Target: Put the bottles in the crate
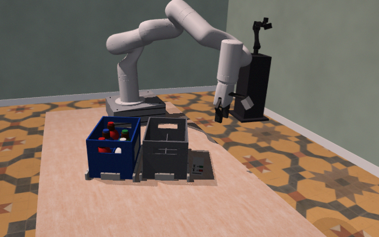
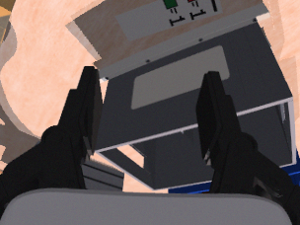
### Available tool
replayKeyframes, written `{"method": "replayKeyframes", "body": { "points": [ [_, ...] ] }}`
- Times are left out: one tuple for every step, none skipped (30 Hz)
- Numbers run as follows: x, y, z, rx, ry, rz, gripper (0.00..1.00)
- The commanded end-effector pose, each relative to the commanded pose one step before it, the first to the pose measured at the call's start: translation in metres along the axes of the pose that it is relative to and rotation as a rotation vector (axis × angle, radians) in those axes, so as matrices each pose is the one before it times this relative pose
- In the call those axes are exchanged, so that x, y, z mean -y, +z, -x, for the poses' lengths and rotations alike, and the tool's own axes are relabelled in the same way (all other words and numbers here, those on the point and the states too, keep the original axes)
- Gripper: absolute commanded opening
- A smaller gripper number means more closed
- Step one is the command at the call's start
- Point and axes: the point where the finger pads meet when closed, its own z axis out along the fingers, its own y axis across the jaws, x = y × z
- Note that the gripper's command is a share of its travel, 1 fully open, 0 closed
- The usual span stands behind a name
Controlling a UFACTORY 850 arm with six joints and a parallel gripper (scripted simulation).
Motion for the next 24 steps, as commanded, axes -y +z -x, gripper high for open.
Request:
{"method": "replayKeyframes", "body": {
  "points": [
    [-0.00865,-0.00354,0.00855,-0.06243,0.09895,0.02521,0.65],
    [-0.00358,-0.00079,0.00341,0.00001,0.03333,0.00001,0.65],
    [-0.00369,-0.00079,0.00328,0.00001,0.03333,0.00001,0.65],
    [-0.00381,-0.0008,0.00308,0.00003,0.03333,0.00001,0.65],
    [-0.0039,-0.00079,0.00304,0.0,0.03333,0.00001,0.65],
    [-0.004,-0.00079,0.00291,0.0,0.03333,0.00001,0.65],
    [-0.0041,-0.00079,0.00277,0.0,0.03333,0.00001,0.65],
    [-0.00419,-0.00079,0.00263,0.0,0.03333,0.00001,0.65],
    [-0.00427,-0.00079,0.00249,0.0,0.03333,0.00001,0.65],
    [-0.00435,-0.00079,0.00234,0.0,0.03333,0.00001,0.65],
    [-0.00443,-0.00079,0.0022,0.0,0.03333,0.00001,0.65],
    [-0.0045,-0.00079,0.00205,0.0,0.03333,0.00001,0.65],
    [-0.00456,-0.00079,0.00189,0.0,0.03333,0.00001,0.65],
    [-0.00462,-0.00079,0.00174,0.0,0.03333,0.00002,0.65],
    [-0.00468,-0.00079,0.00159,0.0,0.03333,0.00002,0.65],
    [0.0,0.0,0.0,0.0,0.0,0.0,0.65],
    [0.0,0.0,0.0,0.0,0.0,0.0,0.65],
    [-0.00472,-0.0008,0.00135,0.00003,0.03333,0.00001,0.65],
    [-0.00478,-0.00079,0.00127,0.0,0.03333,0.00001,0.65],
    [-0.00481,-0.00079,0.00111,0.0,0.03333,0.00002,0.65],
    [-0.00485,-0.00079,0.00095,0.0,0.03333,0.00002,0.65],
    [-0.00488,-0.00079,0.00079,0.0,0.03333,0.00002,0.65],
    [-0.0049,-0.00079,0.00063,0.0,0.03333,0.00002,0.65],
    [-0.00492,-0.00079,0.00046,0.0,0.03333,0.00002,0.65]
  ]
}}
